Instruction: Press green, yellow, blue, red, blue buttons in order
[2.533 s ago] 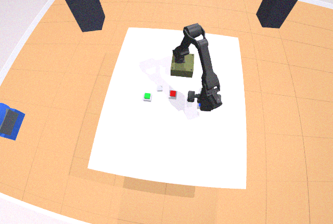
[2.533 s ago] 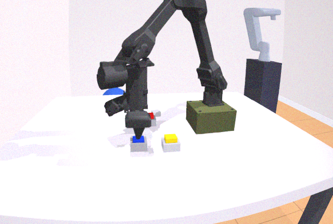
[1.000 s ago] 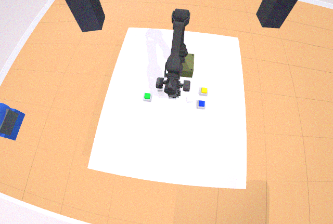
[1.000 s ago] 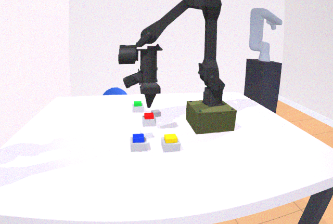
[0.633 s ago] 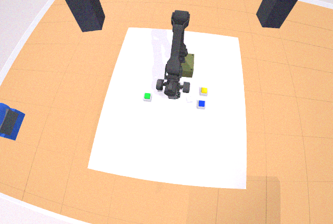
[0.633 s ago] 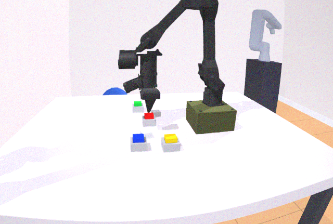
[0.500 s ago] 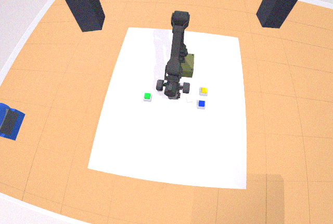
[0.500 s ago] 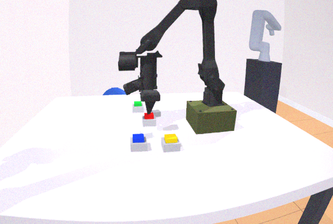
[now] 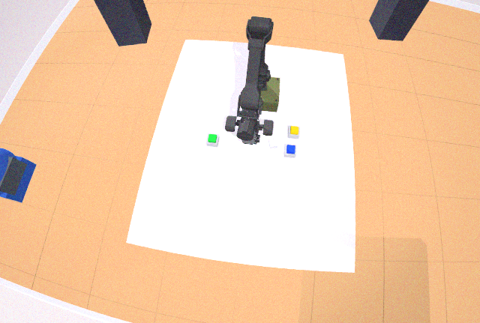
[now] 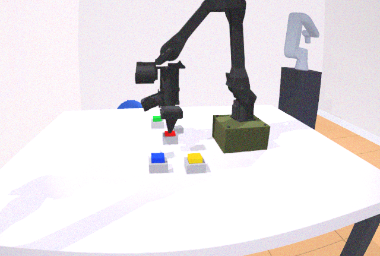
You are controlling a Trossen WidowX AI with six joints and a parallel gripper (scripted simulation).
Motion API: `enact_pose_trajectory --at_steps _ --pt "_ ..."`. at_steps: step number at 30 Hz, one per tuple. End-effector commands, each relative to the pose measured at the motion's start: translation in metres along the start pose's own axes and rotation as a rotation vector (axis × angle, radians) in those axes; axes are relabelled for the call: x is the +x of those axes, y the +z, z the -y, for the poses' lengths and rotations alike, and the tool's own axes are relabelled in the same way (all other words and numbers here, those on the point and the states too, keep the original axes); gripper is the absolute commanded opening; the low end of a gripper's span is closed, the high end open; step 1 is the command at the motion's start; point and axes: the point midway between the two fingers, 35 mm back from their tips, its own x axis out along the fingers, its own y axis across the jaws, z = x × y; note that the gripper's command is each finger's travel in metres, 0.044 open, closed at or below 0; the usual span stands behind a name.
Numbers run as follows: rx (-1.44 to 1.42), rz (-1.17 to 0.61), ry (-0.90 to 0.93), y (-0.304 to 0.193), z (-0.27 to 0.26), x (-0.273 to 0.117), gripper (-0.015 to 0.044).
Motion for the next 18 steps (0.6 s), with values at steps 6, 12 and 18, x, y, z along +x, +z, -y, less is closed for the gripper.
enact_pose_trajectory --at_steps 6,12,18 --pt "-0.004 -0.002 0.000 0.000 0.000 0.000 0.0020" --pt "-0.004 -0.001 0.000 0.000 0.000 -0.033 0.0020" --pt "-0.004 -0.001 0.000 0.001 0.000 -0.085 0.0020"
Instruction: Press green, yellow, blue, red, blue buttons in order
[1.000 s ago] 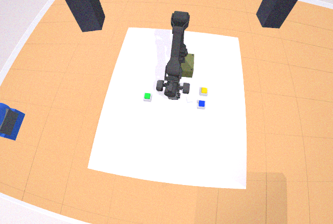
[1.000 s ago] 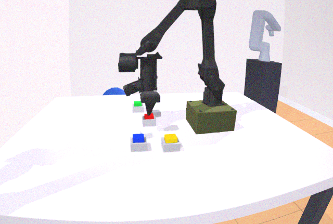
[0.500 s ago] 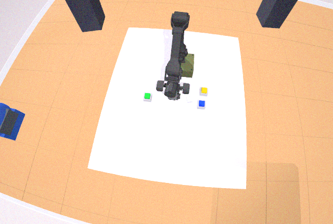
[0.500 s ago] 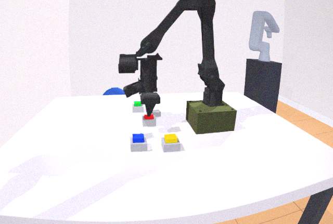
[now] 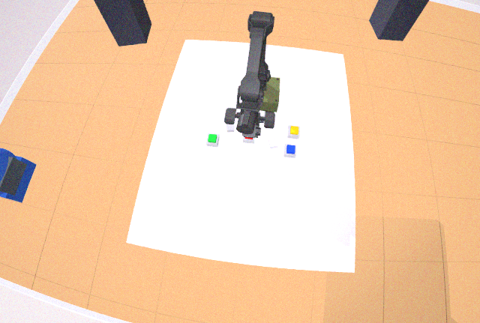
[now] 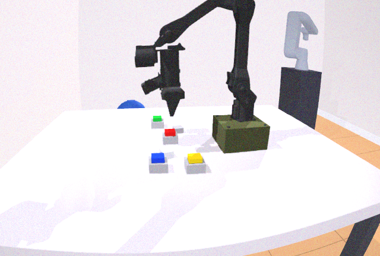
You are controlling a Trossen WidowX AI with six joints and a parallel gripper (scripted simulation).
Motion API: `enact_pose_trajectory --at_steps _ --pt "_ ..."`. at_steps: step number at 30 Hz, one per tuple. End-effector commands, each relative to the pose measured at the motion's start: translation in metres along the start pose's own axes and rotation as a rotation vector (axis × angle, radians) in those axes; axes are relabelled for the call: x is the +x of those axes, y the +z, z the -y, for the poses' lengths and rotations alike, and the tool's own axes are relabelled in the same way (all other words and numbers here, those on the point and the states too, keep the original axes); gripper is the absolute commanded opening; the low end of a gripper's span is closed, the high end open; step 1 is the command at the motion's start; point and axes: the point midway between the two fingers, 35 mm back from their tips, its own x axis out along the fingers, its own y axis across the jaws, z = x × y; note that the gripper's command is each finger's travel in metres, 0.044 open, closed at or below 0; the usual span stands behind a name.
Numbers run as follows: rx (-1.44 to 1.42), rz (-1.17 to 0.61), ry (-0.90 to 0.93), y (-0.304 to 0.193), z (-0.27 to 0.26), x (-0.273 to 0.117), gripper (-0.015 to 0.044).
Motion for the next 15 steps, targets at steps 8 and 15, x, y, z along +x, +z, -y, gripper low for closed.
enact_pose_trajectory --at_steps 8,15 --pt "-0.020 0.029 0.012 0.018 -0.030 -0.039 0.0020" --pt "-0.022 0.027 0.019 0.045 -0.120 -0.042 0.0020"
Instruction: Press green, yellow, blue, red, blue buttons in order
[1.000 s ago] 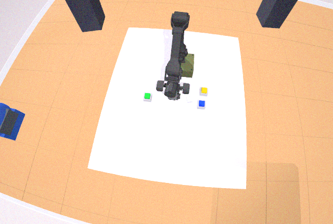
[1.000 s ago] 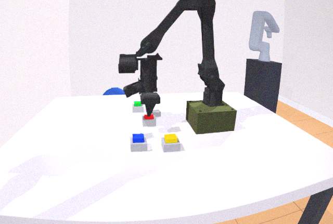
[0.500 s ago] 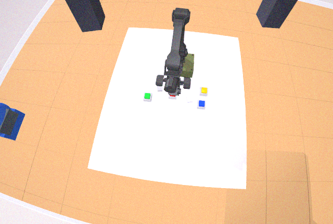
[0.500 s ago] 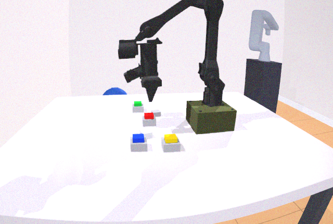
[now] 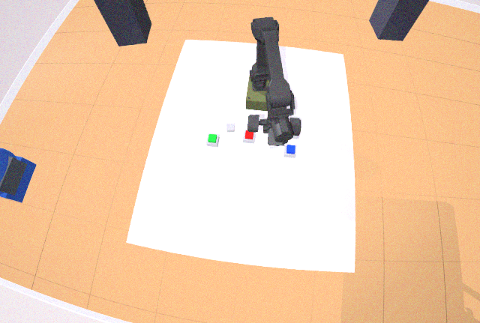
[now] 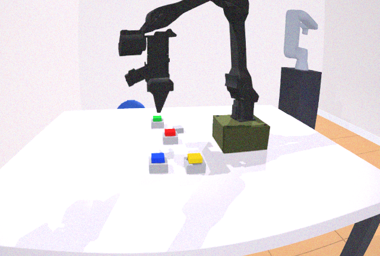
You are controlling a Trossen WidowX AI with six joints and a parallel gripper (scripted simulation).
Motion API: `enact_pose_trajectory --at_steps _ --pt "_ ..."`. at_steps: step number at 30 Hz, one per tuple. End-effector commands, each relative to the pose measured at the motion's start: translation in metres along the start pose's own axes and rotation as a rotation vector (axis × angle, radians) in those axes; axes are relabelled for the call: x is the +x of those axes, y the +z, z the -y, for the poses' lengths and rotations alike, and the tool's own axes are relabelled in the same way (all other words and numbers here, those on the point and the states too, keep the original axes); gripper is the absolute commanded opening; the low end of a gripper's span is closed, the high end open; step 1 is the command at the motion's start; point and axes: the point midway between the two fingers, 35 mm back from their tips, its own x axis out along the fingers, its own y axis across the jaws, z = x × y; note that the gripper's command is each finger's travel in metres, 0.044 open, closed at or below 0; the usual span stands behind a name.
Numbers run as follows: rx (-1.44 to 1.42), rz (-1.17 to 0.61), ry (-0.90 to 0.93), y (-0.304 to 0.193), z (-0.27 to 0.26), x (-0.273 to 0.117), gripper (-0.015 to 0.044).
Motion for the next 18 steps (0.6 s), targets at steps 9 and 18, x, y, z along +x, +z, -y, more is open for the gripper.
enact_pose_trajectory --at_steps 9,18 --pt "0.028 0.008 -0.003 0.012 -0.089 0.009 0.0020" --pt "0.028 0.007 -0.003 0.011 -0.088 0.060 0.0020"
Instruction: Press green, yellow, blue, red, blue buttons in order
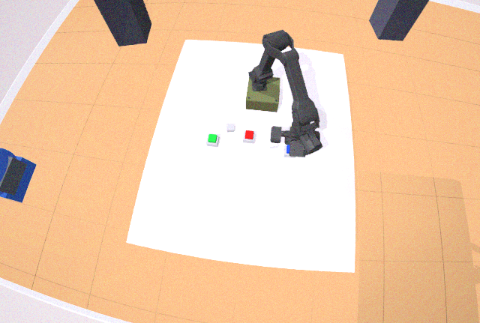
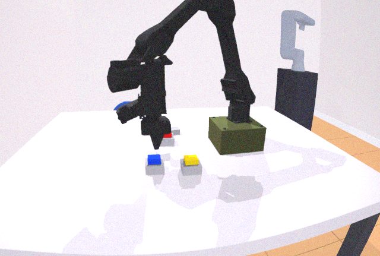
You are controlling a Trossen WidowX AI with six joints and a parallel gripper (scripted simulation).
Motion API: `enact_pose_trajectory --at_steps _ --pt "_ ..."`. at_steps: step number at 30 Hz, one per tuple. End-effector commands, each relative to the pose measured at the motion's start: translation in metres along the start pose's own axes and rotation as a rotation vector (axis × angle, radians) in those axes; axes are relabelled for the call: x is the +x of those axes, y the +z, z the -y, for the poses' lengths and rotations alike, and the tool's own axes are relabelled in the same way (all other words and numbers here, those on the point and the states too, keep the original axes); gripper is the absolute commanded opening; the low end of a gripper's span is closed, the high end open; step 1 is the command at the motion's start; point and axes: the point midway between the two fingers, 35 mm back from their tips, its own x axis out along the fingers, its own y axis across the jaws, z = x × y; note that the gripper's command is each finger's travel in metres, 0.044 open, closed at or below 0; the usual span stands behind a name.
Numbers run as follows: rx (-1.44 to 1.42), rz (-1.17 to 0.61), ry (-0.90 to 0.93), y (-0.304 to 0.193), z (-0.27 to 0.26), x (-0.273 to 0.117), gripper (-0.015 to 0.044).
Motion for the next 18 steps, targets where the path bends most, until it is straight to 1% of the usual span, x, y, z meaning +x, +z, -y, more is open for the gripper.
enact_pose_trajectory --at_steps 1,18 --pt "0.005 0.025 0.008 0.005 -0.002 -0.003 0.0020" --pt "0.005 0.025 0.008 0.005 -0.002 0.023 0.0020"
